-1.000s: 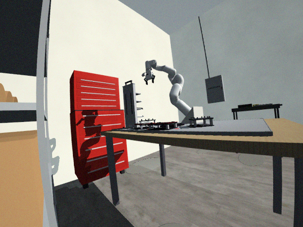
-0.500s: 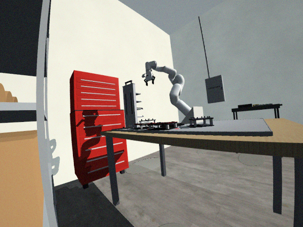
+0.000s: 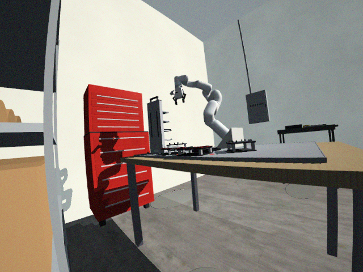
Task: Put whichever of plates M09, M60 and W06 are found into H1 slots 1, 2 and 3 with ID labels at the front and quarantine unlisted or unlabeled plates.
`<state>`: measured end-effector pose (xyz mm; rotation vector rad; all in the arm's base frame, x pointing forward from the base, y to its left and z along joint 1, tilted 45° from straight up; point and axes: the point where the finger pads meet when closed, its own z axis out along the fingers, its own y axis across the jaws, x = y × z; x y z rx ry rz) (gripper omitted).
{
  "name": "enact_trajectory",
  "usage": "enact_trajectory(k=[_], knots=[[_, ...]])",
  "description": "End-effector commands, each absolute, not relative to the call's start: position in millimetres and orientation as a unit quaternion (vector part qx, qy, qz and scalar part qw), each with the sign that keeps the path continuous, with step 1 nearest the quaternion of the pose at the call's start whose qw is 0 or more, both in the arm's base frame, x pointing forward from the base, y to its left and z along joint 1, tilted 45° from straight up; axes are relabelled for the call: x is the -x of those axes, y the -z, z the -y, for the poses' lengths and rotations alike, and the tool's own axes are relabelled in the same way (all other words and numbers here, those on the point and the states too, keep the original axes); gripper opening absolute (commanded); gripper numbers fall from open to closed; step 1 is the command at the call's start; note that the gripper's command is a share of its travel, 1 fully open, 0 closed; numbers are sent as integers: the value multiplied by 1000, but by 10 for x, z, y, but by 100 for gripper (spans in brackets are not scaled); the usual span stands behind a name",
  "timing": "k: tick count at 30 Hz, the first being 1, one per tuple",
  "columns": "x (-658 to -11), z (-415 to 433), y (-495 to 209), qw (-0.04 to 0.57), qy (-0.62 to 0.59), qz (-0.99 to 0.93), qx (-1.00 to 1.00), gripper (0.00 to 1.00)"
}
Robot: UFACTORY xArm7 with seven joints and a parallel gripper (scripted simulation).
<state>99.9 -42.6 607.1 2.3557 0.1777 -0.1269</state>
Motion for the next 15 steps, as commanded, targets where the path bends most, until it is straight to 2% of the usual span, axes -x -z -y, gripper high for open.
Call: enact_trajectory(k=[1,15], knots=[[-998,473,-6024,380,49,-70,-921,100],[-990,614,-5883,380,49,-70,-921,100]])
